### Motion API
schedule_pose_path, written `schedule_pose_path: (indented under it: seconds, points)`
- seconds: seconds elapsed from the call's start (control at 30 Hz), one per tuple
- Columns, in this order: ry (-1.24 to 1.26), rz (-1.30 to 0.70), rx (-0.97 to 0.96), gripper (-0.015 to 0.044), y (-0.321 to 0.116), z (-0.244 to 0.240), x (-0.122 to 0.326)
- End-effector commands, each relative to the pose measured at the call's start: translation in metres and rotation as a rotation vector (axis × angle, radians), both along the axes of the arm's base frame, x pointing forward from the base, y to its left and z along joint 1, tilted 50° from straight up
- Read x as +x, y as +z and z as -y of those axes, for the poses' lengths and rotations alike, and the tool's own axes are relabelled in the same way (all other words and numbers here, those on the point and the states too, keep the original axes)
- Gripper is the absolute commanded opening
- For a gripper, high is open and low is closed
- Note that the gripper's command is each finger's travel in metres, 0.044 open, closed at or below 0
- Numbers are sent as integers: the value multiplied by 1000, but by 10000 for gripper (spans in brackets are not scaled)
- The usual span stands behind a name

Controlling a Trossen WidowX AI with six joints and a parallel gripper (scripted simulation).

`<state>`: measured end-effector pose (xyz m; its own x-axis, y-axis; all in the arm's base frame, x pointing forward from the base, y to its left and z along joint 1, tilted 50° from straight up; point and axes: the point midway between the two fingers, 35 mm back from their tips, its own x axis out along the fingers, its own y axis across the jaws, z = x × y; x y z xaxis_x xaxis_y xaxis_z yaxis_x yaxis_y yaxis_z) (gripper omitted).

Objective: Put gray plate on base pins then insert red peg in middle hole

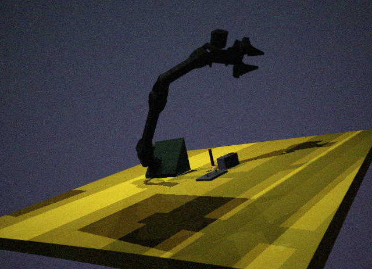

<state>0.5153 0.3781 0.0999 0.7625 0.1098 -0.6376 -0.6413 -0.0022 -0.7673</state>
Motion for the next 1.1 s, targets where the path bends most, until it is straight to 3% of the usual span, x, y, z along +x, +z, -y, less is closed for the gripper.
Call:
schedule_pose_path:
  seconds: [0.0, 0.1, 0.4, 0.7, 0.93, 1.07]
  points:
    - [0, 0, 0, 426, 0, 0, 0]
    - [-43, -62, -45, 440, -17, 18, -6]
    - [-315, -412, -358, 440, -92, 137, -65]
    - [-567, -713, -746, 440, -101, 254, -150]
    - [-600, -756, -814, 440, -98, 272, -163]
    - [-600, -755, -815, 440, -118, 296, -164]
